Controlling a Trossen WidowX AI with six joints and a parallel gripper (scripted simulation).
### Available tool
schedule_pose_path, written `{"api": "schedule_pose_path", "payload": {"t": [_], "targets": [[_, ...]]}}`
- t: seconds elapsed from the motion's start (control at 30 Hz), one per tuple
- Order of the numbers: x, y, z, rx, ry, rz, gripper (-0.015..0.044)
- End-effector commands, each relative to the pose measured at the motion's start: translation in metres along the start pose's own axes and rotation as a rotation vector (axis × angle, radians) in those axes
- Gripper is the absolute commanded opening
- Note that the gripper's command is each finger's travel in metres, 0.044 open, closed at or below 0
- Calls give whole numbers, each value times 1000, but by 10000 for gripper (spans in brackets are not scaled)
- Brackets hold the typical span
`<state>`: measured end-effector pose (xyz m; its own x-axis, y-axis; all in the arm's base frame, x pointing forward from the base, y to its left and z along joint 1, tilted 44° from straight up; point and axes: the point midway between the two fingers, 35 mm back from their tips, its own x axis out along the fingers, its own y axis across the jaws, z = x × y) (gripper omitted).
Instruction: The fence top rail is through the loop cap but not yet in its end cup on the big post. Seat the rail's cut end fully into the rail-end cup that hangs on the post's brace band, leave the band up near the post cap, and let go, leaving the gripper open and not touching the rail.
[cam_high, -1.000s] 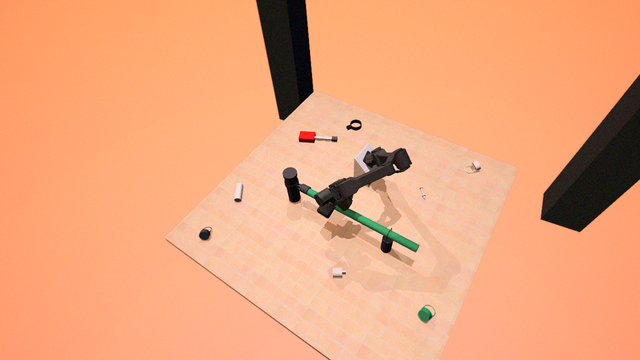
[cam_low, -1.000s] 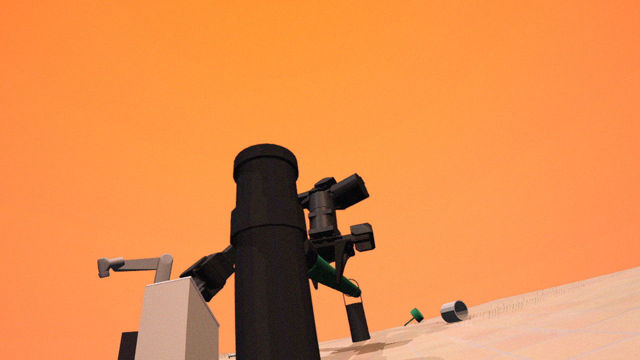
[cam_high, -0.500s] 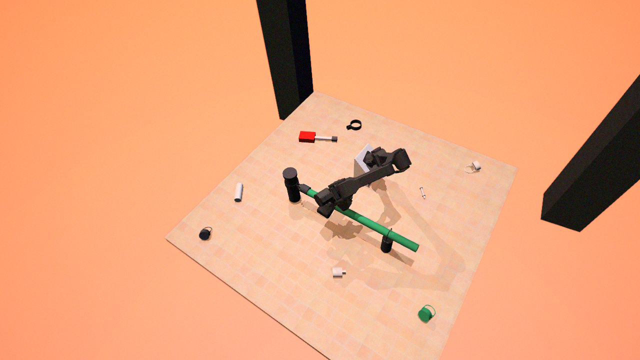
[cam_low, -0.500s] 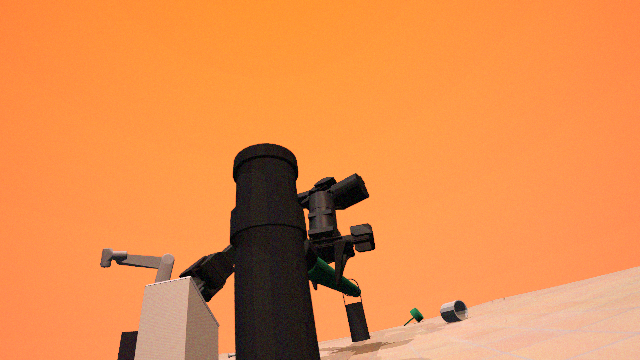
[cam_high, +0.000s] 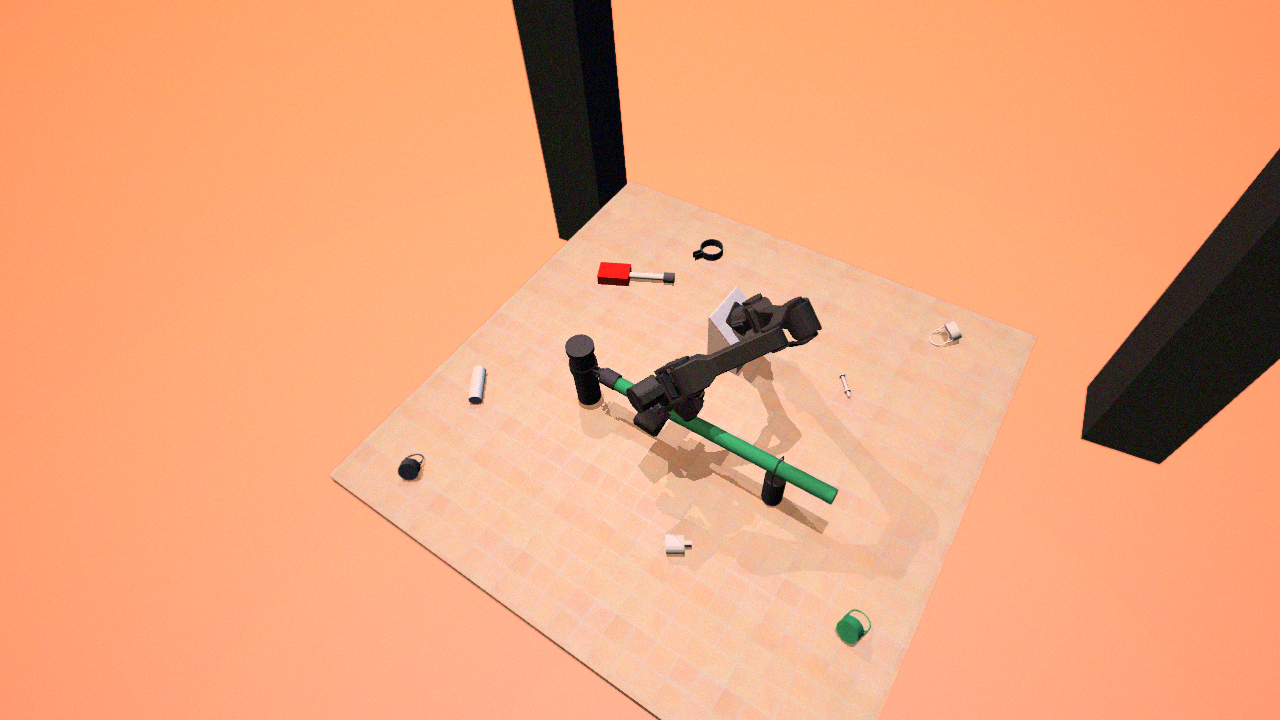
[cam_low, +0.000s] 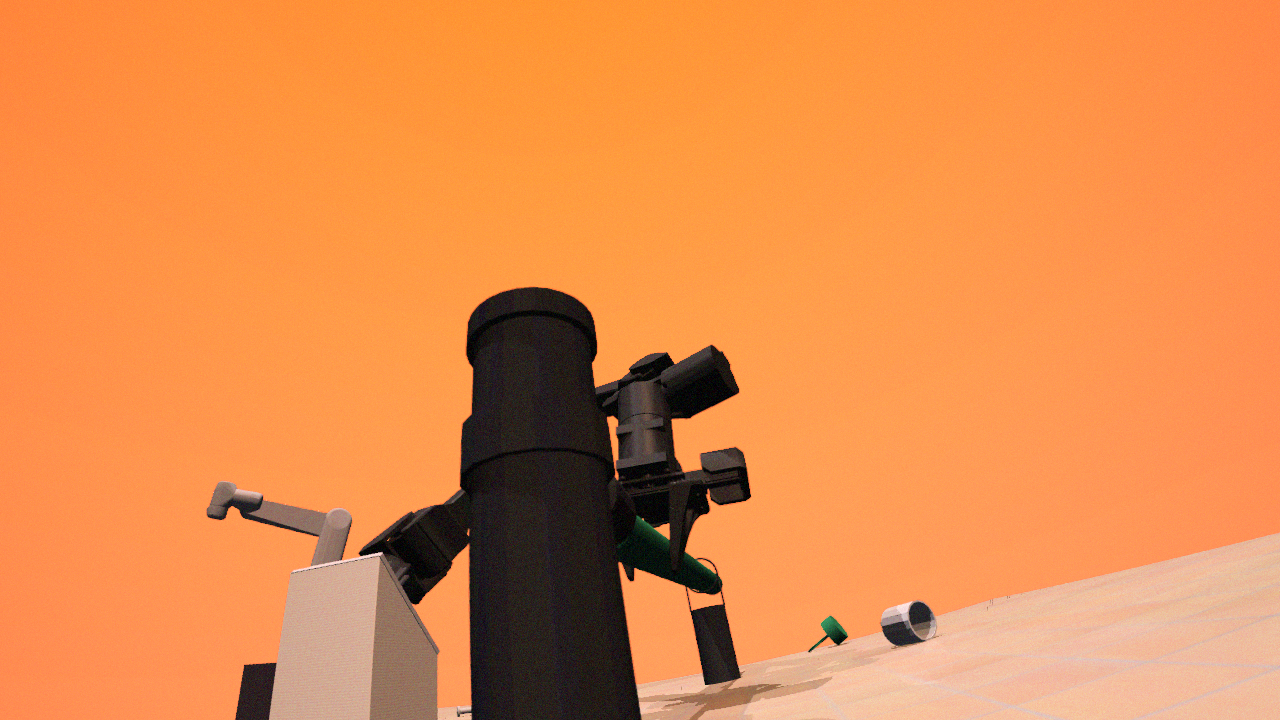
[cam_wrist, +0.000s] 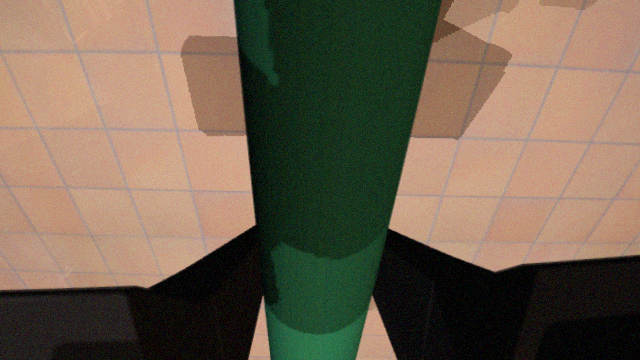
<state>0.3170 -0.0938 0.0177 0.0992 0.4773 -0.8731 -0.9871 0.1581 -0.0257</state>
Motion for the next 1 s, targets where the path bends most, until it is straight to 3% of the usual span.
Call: {"api": "schedule_pose_path", "payload": {"t": [0.0, 0.97], "targets": [[-6, -2, -12, 3, 23, -13, 0], [-7, -3, -23, 3, 23, -13, 0]]}}
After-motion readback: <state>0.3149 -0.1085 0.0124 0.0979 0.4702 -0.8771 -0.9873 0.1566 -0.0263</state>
